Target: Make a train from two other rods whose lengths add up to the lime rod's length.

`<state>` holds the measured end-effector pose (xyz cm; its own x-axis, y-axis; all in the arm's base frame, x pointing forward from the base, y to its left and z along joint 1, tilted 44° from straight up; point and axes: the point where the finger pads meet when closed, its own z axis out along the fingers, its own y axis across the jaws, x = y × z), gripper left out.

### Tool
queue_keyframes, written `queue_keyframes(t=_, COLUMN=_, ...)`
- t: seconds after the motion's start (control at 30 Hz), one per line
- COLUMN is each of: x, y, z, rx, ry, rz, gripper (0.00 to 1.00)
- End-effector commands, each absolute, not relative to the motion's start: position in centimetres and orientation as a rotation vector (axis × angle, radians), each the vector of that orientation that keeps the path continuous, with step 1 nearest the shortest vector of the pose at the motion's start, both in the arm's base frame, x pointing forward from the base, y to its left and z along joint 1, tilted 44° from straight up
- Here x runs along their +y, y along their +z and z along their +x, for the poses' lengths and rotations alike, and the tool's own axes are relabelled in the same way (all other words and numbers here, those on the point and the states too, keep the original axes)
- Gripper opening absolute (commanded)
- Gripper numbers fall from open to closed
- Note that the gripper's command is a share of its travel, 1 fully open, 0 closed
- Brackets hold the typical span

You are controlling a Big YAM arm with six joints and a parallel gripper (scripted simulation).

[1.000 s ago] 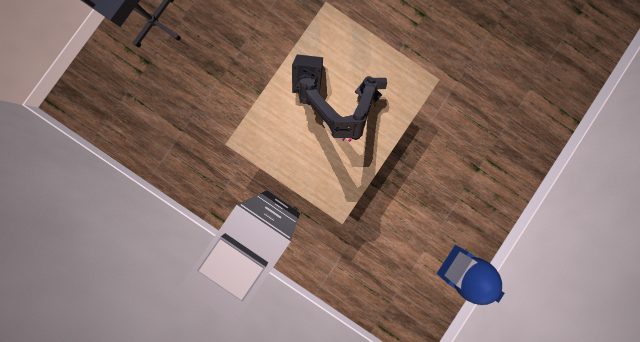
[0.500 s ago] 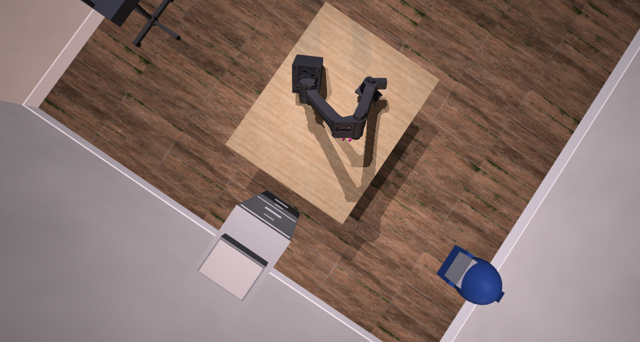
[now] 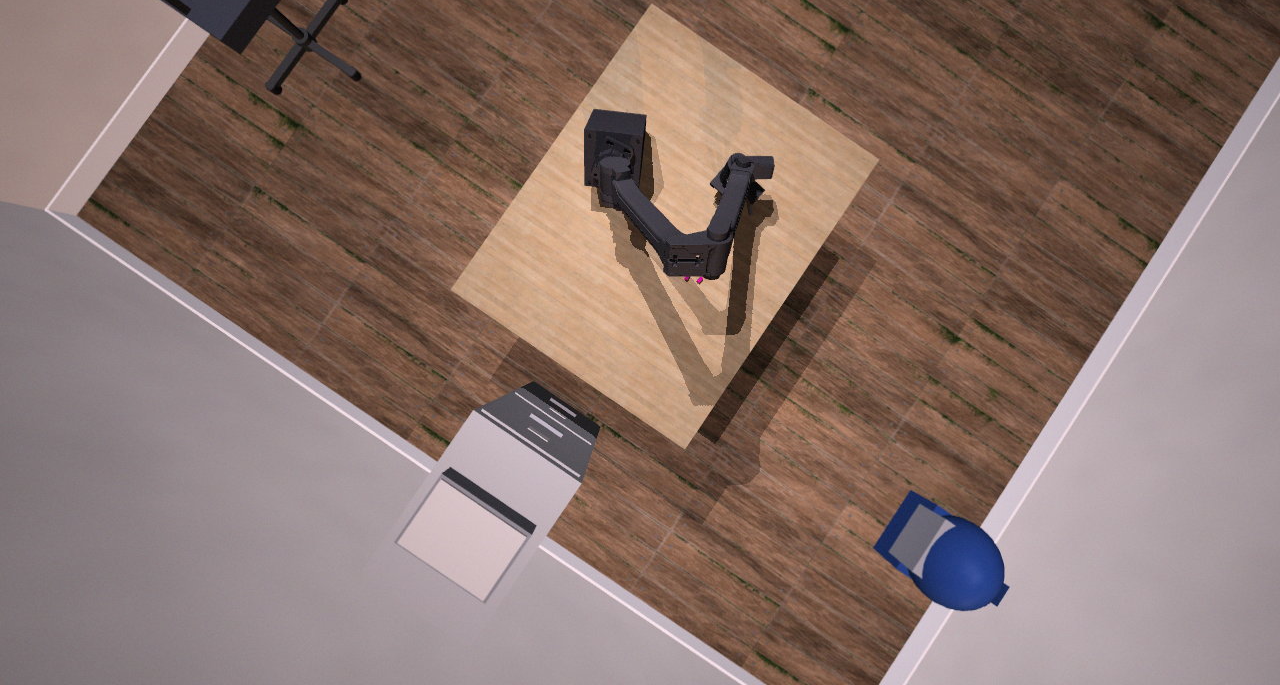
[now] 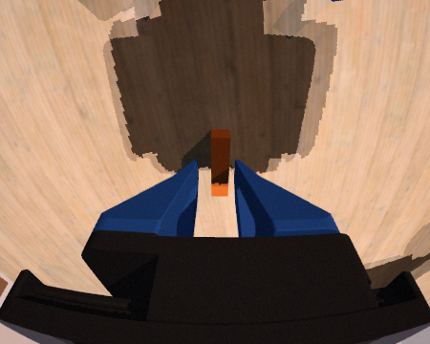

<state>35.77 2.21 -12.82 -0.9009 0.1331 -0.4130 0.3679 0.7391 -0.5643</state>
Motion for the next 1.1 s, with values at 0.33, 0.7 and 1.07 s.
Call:
queue_keyframes(t=0.33, x=2.11, y=-12.76, z=36.51, rx=2.584, ry=-0.939, rz=0.399, gripper=0.23)
queue_keyframes(t=0.7, x=2.11, y=-12.76, z=36.51, rx=2.584, ry=-0.939, rz=0.4, gripper=0.04)
queue_keyframes(t=1.07, x=2.11, y=-12.76, z=36.51, rx=2.584, ry=-0.939, rz=0.4, gripper=0.04)
